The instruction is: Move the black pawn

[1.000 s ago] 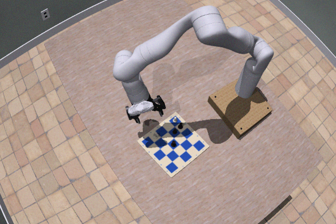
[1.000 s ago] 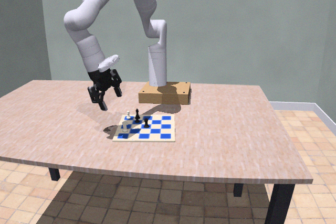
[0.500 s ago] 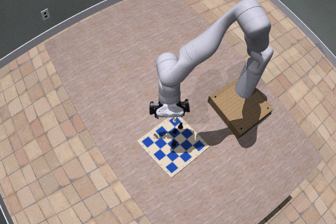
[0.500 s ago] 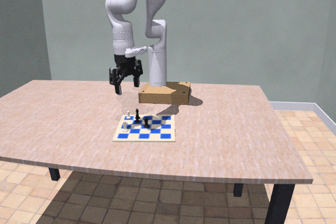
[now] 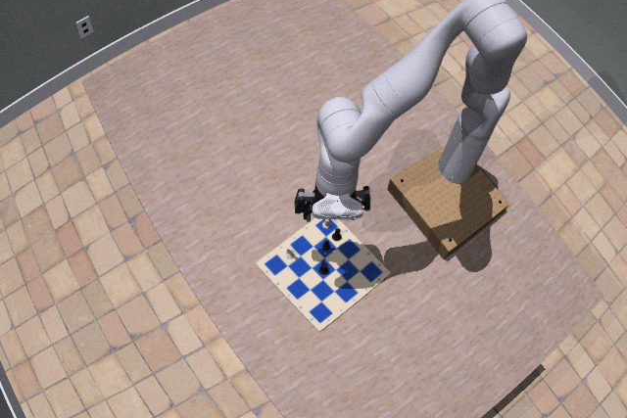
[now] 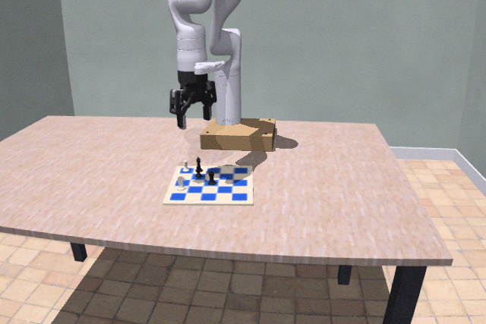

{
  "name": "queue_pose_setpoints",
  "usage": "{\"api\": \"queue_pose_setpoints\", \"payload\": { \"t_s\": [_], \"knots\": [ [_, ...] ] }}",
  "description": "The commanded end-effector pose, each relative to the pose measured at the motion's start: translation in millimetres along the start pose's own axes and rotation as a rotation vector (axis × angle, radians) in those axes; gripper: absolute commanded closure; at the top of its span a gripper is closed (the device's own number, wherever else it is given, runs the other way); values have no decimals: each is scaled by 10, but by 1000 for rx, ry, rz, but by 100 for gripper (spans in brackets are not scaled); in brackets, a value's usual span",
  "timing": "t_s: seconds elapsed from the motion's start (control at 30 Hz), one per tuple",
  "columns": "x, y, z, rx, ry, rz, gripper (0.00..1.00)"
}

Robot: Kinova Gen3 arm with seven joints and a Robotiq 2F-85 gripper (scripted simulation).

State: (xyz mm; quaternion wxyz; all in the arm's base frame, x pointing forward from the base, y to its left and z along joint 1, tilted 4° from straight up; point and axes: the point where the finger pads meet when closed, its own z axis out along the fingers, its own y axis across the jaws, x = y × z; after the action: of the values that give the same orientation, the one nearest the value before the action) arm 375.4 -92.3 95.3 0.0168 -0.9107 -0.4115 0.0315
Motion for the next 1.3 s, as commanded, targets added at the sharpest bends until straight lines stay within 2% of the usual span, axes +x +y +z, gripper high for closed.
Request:
{"api": "queue_pose_setpoints", "payload": {
  "t_s": [0.0,0.8,1.27],
  "knots": [
    [14,0,-16,-3,3,-3,0],
    [10,-3,-11,-2,2,-16,0],
    [-22,-22,32,8,-8,-145,0]
  ]
}}
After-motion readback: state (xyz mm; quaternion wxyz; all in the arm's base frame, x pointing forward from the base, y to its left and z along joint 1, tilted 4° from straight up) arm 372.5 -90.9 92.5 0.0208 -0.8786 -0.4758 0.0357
